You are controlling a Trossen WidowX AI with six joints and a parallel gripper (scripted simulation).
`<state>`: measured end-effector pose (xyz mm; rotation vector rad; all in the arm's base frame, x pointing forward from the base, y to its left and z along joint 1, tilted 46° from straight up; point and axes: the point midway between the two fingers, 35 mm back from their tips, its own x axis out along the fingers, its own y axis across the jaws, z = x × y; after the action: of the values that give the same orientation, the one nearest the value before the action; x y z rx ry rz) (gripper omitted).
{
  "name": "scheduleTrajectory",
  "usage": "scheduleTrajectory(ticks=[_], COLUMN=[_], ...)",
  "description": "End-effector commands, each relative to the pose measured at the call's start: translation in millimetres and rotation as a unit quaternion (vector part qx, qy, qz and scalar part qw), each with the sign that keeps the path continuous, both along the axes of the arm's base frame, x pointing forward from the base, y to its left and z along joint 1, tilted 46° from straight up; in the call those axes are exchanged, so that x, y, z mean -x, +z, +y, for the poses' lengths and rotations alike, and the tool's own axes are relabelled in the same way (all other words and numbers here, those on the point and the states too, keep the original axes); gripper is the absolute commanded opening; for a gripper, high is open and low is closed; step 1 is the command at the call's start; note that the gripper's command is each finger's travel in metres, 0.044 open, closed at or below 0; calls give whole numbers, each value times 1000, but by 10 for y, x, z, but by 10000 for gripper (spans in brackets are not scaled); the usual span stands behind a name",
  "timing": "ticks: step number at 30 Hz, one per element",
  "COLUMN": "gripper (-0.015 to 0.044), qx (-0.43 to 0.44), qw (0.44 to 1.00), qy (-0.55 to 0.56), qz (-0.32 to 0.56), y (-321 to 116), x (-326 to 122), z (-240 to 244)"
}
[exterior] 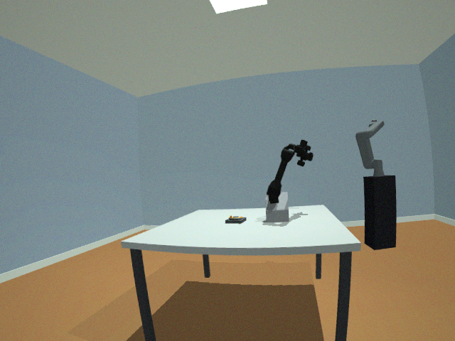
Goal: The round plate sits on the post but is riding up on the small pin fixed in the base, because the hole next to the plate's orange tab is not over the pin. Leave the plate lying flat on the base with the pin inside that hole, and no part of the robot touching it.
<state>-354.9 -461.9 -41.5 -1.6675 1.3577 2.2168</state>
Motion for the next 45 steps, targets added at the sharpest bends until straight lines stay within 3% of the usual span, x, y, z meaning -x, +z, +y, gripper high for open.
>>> scheduleTrajectory(ticks=[1,7,9,15,17,23,25,31,33,37,39,41,45], gripper=[0,0,0,0,0,0,0,0,0,0,0,0,0], qx=[-25,-72,-78,-112,-116,-130,-132,-136,-133,-113,-101,-96,-62], qw=[997,960,949,852,833,680,656,464,436,271,198,168,-7], qy=[77,271,304,511,540,721,743,875,890,956,975,981,997], qz=[-10,-22,-22,-19,-18,-13,-13,-16,-16,-18,-21,-22,-35], y=[-56,-121,-124,-128,-126,-95,-90,-32,-20,63,104,118,213], x=[-520,-1776,-1979,-3285,-3477,-4706,-4862,-5854,-5964,-6491,-6664,-6724,-6971], z=[-184,-477,-500,-449,-412,34,128,975,1094,1829,2170,2307,3137])
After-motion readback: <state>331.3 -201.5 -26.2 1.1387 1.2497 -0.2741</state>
